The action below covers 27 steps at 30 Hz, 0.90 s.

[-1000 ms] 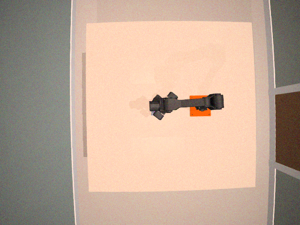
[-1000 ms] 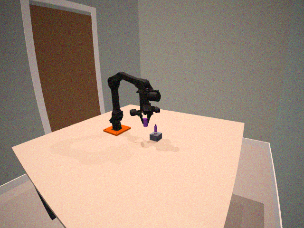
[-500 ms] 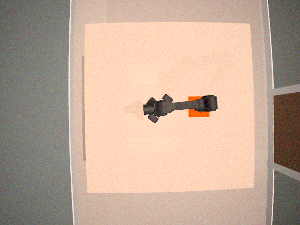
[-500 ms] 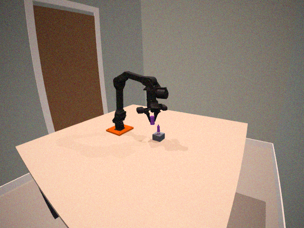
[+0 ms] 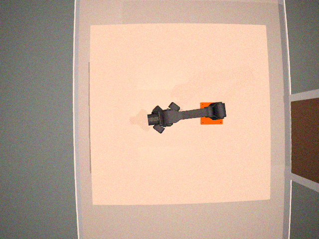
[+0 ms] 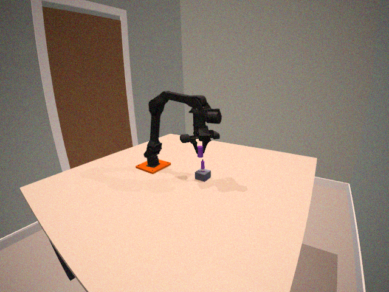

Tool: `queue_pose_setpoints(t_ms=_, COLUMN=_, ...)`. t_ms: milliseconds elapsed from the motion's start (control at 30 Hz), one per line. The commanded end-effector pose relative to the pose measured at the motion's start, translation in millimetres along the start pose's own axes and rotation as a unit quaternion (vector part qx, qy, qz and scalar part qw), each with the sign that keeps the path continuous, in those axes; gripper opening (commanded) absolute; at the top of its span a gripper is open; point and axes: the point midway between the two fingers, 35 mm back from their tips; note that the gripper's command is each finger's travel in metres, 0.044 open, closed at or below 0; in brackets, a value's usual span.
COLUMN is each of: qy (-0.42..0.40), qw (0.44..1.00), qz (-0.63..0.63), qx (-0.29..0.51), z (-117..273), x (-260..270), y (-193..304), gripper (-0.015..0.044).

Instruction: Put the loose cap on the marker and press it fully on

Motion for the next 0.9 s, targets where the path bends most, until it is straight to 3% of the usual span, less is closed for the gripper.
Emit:
queue_pose_setpoints(t_ms=0, qy=0.001, qw=1.000, qz=-0.001, qx=0.003, z=2.0, x=6.8, y=0.4, gripper=0.0000)
queue_pose_setpoints(t_ms=867, qy=0.001, qw=1.000, qz=-0.001, qx=0.003, z=-20.4, x=12.0, y=-0.2, gripper=0.0000)
Point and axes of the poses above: the point midway between the two fingers, 35 mm back from their tips, its own z axis back along the fingers, its own x axis across the jaws, y = z × x, and after that the axes turned 15 degrees about -z, right-handed
